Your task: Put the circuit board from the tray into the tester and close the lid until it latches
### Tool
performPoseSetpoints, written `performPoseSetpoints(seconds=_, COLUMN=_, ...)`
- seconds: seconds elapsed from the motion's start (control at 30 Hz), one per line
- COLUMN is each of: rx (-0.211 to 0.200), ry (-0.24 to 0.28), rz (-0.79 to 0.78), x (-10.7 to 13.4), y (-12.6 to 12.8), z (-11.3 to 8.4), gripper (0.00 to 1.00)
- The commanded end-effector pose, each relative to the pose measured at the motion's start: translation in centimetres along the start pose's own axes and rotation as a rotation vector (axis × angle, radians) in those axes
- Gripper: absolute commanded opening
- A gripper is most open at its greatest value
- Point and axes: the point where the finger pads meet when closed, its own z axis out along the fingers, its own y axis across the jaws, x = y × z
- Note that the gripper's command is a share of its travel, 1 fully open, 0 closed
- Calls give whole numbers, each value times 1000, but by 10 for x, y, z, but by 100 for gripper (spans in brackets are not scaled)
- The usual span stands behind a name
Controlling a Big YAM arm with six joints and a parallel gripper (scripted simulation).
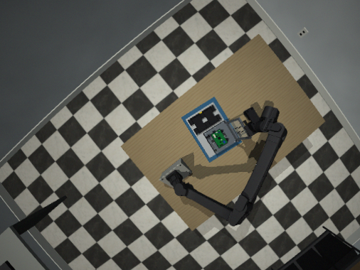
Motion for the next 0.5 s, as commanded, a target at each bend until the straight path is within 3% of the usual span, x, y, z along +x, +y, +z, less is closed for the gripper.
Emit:
performPoseSetpoints(seconds=0.0, rx=13, ry=-13, rz=18, x=8, y=-4, z=-6, gripper=0)
performPoseSetpoints(seconds=0.47, rx=24, ry=-17, rz=20, x=7, y=2, z=-15, gripper=0)
